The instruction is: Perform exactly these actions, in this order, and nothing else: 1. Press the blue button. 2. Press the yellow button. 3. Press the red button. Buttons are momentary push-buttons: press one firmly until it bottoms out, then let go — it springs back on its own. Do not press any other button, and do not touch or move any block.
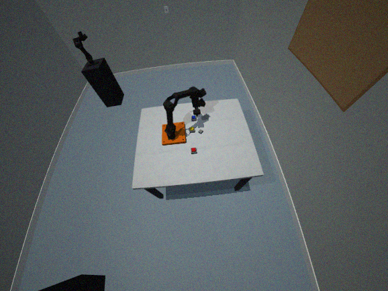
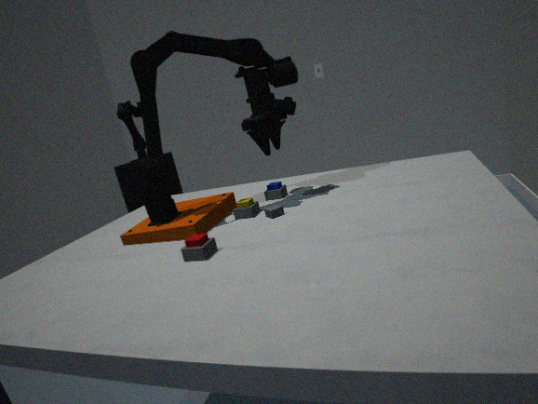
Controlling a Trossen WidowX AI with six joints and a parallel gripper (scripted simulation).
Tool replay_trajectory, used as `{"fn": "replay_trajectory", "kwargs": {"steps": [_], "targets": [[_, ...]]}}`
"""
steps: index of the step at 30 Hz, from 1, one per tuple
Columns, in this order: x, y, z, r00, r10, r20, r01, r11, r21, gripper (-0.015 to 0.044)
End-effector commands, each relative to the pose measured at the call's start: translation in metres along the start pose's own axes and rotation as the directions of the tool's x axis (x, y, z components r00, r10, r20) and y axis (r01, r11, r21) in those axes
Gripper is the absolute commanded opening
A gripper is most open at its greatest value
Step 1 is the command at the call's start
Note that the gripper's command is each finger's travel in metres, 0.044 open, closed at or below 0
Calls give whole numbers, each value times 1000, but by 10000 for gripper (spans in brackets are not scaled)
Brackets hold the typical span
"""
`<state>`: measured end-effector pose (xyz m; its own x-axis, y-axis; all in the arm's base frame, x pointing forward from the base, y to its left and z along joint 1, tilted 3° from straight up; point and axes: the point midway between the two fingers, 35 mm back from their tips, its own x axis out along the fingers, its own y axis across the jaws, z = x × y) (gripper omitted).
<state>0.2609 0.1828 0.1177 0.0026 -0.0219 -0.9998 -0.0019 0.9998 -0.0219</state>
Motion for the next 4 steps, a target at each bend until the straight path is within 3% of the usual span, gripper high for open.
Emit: {"fn": "replay_trajectory", "kwargs": {"steps": [1, 4], "targets": [[0, 22, -13, 1000, -7, -17, 7, 1000, 12, 400], [0, 22, -13, 1000, -7, -17, 7, 1000, 12, 400]]}}
